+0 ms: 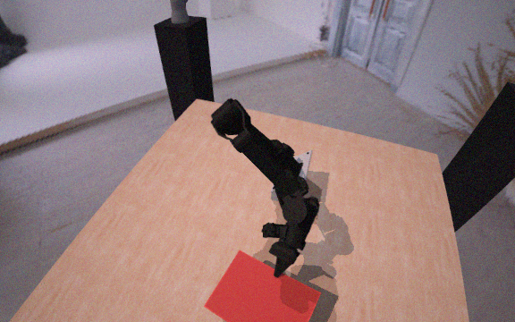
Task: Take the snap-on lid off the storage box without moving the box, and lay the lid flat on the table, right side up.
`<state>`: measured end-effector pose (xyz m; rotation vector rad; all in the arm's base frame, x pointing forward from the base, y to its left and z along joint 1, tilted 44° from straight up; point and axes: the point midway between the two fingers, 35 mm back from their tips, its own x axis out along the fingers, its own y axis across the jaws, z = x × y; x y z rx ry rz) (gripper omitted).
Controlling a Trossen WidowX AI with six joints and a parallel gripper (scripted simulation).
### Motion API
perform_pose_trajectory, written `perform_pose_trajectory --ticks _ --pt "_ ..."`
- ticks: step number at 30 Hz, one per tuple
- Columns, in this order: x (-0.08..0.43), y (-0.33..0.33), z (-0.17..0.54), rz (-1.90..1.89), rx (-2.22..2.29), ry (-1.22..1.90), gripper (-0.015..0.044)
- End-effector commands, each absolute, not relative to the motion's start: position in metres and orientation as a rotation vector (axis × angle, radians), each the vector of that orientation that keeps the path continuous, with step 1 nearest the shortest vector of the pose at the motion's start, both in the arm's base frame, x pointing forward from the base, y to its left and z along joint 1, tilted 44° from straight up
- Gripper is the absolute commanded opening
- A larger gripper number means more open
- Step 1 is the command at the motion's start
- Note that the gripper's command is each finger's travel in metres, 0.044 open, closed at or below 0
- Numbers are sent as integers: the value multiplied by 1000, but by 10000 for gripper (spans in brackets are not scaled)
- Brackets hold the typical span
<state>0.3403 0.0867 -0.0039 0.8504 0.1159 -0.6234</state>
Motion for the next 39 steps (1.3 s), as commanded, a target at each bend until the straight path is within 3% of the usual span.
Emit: perform_pose_trajectory --ticks 1,39 --pt "342 87 -4 -622 851 116 0" --pt "344 107 18 -624 851 118 0"
